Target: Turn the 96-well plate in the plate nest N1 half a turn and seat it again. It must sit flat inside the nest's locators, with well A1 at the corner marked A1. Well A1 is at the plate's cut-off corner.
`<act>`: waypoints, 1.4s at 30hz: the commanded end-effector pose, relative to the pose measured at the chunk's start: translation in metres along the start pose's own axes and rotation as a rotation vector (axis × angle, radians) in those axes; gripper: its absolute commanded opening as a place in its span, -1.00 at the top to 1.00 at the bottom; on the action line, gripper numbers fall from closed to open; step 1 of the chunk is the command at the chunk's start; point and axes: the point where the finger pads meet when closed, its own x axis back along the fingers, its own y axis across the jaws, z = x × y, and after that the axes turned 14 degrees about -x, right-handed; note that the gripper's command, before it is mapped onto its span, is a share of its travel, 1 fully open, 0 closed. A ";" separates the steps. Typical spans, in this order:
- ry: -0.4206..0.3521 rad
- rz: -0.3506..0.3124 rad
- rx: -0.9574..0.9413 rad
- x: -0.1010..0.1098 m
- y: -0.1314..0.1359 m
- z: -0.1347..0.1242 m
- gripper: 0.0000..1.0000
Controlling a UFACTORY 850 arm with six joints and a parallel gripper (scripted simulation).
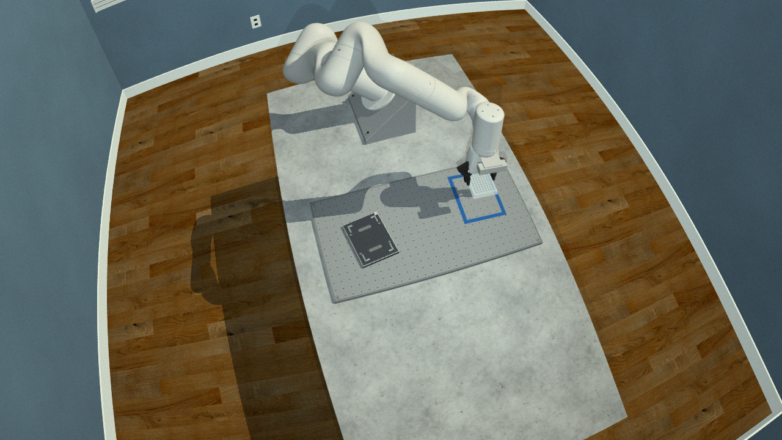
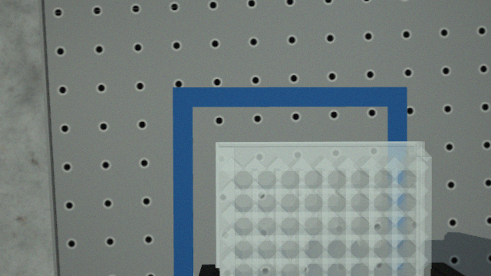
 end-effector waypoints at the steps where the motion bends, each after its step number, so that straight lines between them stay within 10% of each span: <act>1: 0.001 0.001 -0.001 0.001 0.000 0.001 1.00; 42: 0.001 0.001 0.000 -0.042 -0.001 0.001 1.00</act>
